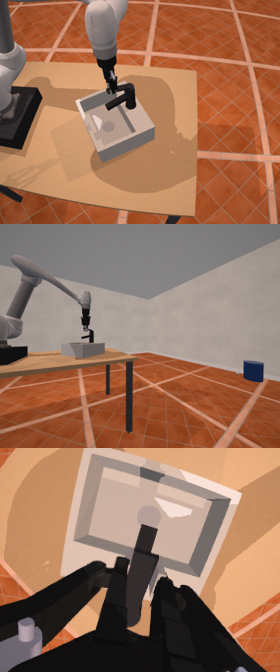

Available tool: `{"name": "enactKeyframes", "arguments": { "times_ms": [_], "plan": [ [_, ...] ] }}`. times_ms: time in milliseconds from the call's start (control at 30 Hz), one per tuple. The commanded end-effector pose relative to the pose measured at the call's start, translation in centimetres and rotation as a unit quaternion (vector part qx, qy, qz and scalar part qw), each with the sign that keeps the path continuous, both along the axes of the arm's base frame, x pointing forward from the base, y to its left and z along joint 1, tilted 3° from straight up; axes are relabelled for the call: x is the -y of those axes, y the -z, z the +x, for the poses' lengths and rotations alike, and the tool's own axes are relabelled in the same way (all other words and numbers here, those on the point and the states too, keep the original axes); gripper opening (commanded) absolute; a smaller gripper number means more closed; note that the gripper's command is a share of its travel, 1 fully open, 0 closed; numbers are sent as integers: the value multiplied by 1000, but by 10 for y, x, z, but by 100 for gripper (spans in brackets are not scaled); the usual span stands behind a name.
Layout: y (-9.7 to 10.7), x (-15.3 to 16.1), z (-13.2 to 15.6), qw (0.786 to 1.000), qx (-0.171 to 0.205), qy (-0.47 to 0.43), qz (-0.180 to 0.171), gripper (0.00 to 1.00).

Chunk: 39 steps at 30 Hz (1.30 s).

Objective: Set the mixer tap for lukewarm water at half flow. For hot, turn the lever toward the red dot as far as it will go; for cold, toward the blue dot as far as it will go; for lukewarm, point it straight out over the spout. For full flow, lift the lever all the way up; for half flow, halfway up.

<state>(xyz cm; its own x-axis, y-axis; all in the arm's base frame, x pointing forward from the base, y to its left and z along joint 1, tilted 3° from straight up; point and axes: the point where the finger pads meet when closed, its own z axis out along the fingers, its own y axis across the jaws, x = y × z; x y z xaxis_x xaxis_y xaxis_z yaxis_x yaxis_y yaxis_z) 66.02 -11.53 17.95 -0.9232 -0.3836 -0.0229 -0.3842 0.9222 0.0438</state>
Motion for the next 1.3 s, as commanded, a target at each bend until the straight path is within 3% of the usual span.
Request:
{"name": "enactKeyframes", "arguments": {
  "times_ms": [0,900,933,1267],
  "plan": [
    [0,0,0,1000,0,0,0,0],
    [0,0,0,1000,0,0,0,0],
    [0,0,0,1000,0,0,0,38],
    [0,0,0,1000,0,0,0,38]
  ]
}}
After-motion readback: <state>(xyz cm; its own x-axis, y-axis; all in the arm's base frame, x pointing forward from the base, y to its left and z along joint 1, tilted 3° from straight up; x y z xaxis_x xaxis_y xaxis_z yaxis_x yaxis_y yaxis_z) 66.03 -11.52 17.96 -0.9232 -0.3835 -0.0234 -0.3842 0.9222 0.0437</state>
